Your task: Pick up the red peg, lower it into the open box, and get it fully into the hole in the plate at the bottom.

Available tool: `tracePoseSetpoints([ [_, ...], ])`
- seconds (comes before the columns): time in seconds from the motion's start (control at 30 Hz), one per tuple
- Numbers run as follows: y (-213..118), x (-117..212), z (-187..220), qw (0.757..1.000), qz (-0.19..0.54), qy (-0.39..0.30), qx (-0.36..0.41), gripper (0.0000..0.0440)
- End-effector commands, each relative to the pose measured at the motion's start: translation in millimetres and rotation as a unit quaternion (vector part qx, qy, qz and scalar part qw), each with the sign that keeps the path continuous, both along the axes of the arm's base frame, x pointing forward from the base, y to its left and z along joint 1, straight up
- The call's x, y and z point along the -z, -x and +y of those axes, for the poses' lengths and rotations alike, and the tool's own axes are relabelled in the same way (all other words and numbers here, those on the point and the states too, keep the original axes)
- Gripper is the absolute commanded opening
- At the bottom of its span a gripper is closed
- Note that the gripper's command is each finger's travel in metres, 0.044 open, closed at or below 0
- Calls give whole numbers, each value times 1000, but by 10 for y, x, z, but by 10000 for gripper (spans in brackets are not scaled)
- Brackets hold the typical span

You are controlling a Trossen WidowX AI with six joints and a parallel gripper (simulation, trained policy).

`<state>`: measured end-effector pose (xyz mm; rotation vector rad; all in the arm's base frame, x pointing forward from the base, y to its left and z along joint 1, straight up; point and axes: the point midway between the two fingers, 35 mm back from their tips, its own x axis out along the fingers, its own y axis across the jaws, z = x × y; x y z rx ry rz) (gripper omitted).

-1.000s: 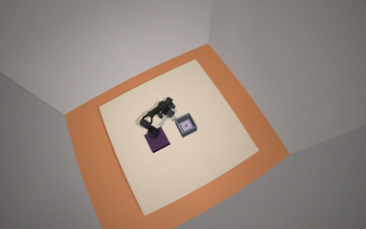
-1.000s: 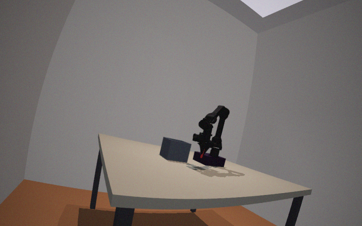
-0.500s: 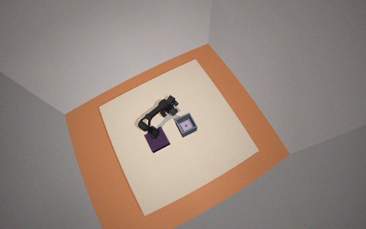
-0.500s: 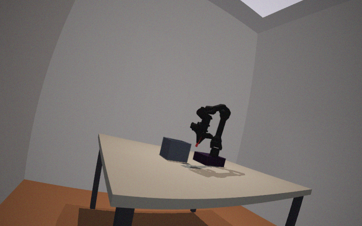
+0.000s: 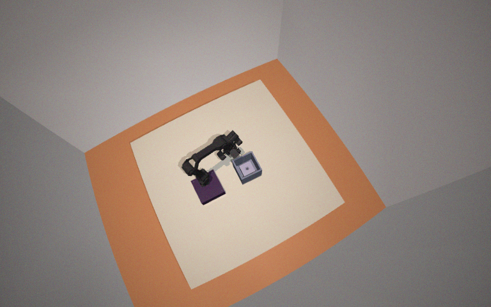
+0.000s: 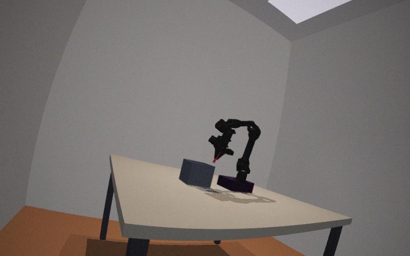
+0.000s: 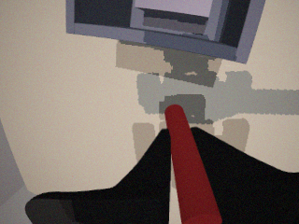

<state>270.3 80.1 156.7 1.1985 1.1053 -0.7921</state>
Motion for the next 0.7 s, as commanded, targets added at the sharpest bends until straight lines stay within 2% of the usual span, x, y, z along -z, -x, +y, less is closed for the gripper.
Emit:
tracePoseSetpoints([
  [0.0,-43,-29,-132,1000,1,12,5,0],
  [0.67,-174,69,-666,998,40,40,25,0],
])
